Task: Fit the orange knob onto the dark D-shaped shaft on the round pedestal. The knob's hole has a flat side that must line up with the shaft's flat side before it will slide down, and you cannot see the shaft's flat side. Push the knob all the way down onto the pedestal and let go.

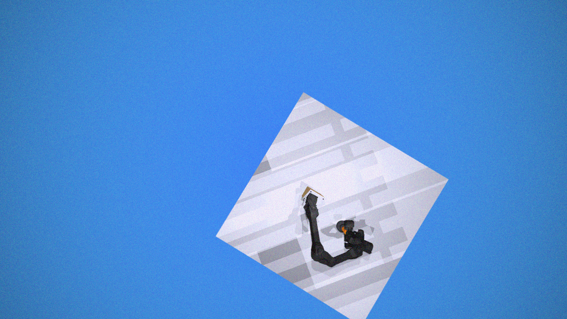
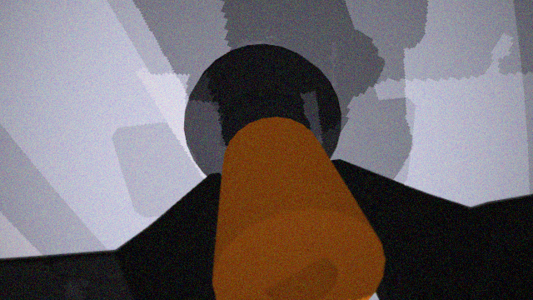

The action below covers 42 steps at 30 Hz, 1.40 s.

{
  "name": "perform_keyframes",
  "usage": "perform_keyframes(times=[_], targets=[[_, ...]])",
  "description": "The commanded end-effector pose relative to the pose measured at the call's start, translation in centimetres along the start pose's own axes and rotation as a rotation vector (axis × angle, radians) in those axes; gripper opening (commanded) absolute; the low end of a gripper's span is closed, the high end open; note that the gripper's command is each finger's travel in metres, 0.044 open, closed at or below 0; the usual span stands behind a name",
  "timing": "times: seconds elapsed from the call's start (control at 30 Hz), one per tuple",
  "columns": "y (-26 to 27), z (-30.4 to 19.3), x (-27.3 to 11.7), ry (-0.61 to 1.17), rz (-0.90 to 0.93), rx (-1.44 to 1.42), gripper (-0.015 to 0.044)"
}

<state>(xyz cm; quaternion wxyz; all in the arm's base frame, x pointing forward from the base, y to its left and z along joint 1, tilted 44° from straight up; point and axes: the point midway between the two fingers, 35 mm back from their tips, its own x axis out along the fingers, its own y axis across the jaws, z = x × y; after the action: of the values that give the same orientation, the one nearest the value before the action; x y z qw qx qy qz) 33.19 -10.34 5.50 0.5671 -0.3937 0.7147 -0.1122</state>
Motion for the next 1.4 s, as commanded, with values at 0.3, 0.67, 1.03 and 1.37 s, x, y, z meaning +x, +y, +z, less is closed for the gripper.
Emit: perform_keyframes(times=[0.3, 0.67, 1.03, 1.37], targets=[[0.05, 0.01, 0.18, -0.001, -0.003, -0.063, 0.0], [0.02, -0.09, 0.06, -0.001, -0.003, -0.063, 0.0], [-0.05, 0.0, 0.06, -0.001, -0.003, -0.273, 0.0], [0.03, -0.04, 0.31, -0.001, -0.003, -0.273, 0.0]])
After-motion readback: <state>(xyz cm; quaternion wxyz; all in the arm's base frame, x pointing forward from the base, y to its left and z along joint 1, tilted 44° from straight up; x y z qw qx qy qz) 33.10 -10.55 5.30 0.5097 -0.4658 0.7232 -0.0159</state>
